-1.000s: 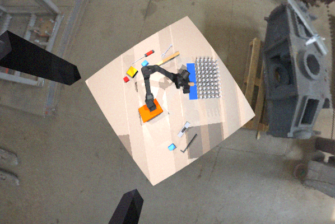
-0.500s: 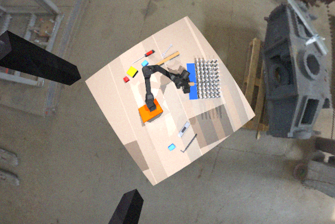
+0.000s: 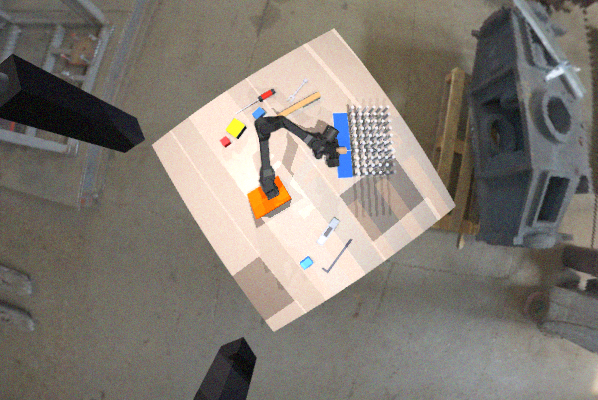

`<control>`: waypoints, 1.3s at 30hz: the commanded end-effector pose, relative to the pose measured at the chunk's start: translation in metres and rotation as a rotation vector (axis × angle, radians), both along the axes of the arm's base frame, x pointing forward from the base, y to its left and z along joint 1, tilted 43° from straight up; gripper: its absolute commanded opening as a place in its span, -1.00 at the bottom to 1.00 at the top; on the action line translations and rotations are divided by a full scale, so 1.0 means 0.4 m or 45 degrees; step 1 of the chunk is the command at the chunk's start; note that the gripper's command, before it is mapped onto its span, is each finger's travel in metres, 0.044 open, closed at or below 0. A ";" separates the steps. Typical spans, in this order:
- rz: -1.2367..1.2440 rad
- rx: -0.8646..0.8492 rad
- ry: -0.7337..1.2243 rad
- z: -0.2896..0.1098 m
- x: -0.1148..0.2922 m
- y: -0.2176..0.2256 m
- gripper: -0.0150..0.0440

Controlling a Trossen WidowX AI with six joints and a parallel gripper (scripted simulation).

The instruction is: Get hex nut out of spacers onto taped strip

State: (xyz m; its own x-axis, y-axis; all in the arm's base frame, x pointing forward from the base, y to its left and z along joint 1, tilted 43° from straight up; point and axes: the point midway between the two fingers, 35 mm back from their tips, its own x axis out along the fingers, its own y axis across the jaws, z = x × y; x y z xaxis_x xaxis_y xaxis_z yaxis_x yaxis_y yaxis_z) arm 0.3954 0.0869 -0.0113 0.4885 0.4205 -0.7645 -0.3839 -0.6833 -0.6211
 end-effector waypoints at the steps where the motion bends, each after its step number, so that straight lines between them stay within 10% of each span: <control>1: -0.006 0.000 0.017 -0.011 -0.004 0.002 -0.49; 39: -0.002 0.001 0.014 0.003 -0.031 0.011 -0.49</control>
State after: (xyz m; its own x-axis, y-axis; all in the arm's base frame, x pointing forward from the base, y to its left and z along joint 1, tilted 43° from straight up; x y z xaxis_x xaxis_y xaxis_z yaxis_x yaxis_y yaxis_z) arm 0.3868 0.0903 -0.0111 0.4813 0.4222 -0.7682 -0.3877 -0.6834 -0.6185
